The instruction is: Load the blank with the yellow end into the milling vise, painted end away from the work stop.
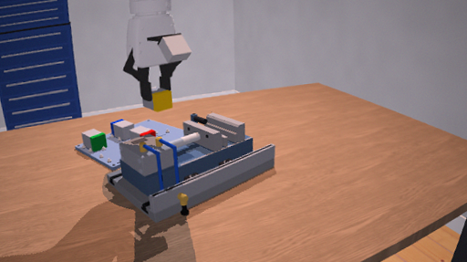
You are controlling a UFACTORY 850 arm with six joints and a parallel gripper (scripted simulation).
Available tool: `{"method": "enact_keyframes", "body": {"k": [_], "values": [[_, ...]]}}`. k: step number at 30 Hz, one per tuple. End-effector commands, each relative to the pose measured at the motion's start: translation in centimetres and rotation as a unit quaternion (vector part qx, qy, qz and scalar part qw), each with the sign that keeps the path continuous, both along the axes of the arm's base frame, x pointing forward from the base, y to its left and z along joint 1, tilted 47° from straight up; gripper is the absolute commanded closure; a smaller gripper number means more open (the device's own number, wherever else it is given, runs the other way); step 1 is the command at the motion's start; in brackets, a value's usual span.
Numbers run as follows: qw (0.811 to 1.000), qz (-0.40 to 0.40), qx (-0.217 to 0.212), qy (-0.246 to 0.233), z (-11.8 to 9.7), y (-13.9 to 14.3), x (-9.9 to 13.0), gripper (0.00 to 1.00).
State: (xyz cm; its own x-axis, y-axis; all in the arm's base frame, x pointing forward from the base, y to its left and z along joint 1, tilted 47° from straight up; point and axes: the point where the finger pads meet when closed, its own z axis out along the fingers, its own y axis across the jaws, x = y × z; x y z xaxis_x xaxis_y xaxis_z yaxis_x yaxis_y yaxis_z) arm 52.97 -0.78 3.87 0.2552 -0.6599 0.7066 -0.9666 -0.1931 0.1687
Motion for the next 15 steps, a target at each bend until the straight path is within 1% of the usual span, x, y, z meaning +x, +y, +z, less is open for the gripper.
{"method": "enact_keyframes", "body": {"k": [1,8,15], "values": [[1.000,0.000,0.000,0.000,0.9,-0.8,1.8,1.00],[1.000,0.000,0.000,0.000,1.1,-0.9,2.0,1.00],[1.000,0.000,0.000,0.000,2.5,-2.4,4.8,1.00]]}}
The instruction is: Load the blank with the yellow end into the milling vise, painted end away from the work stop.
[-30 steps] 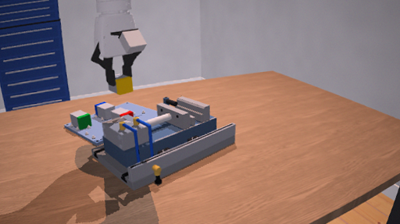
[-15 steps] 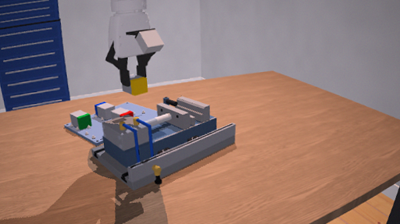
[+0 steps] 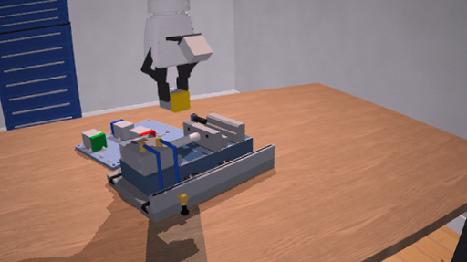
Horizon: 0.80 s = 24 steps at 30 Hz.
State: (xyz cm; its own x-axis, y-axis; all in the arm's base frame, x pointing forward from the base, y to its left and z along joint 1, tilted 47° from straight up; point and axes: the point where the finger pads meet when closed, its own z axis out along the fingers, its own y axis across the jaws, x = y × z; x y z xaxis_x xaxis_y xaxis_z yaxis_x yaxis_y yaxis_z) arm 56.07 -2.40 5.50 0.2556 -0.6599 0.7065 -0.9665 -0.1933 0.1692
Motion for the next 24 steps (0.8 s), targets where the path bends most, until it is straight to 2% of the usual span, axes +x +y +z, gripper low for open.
{"method": "enact_keyframes", "body": {"k": [1,9,19,24], "values": [[1.000,0.000,0.000,0.000,1.1,-1.0,2.1,1.00],[1.000,0.000,0.000,0.000,1.3,-1.2,2.6,1.00],[1.000,0.000,0.000,0.000,3.7,-3.6,7.2,1.00],[1.000,0.000,0.000,0.000,3.7,-3.6,7.2,1.00]]}}
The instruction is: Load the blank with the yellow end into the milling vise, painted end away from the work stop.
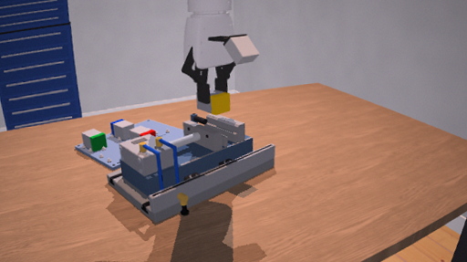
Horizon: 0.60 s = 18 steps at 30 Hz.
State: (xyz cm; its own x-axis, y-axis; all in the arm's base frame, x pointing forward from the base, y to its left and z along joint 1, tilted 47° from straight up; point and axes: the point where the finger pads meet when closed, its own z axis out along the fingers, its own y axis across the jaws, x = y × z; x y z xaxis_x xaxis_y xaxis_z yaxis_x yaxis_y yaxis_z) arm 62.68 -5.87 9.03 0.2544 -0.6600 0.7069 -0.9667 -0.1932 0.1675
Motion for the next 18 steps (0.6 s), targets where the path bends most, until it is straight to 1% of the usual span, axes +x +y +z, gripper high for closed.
{"method": "enact_keyframes", "body": {"k": [1,3,12,18], "values": [[1.000,0.000,0.000,0.001,0.2,-0.1,0.6,1.00],[1.000,0.000,0.000,0.000,-0.1,-0.3,0.3,1.00],[1.000,0.000,0.000,0.001,-1.9,-2.2,0.4,1.00],[1.000,0.000,0.000,0.001,-1.9,-2.2,0.4,1.00]]}}
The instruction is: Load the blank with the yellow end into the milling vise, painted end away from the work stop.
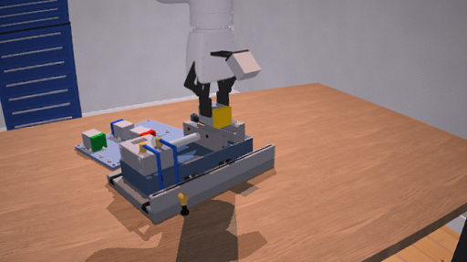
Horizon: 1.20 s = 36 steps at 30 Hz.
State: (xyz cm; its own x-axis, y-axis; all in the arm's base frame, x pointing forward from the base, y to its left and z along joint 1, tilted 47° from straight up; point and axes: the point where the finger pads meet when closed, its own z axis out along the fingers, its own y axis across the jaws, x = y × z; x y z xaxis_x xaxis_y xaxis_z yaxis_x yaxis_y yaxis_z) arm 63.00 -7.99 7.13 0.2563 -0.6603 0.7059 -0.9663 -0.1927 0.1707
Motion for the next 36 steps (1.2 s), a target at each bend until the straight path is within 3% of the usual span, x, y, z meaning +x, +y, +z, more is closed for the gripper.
{"method": "enact_keyframes", "body": {"k": [1,36], "values": [[1.000,0.000,0.000,-0.001,-0.05,-0.07,0.11,1.00],[1.000,0.000,0.000,-0.001,0.18,0.16,0.10,1.00]]}}
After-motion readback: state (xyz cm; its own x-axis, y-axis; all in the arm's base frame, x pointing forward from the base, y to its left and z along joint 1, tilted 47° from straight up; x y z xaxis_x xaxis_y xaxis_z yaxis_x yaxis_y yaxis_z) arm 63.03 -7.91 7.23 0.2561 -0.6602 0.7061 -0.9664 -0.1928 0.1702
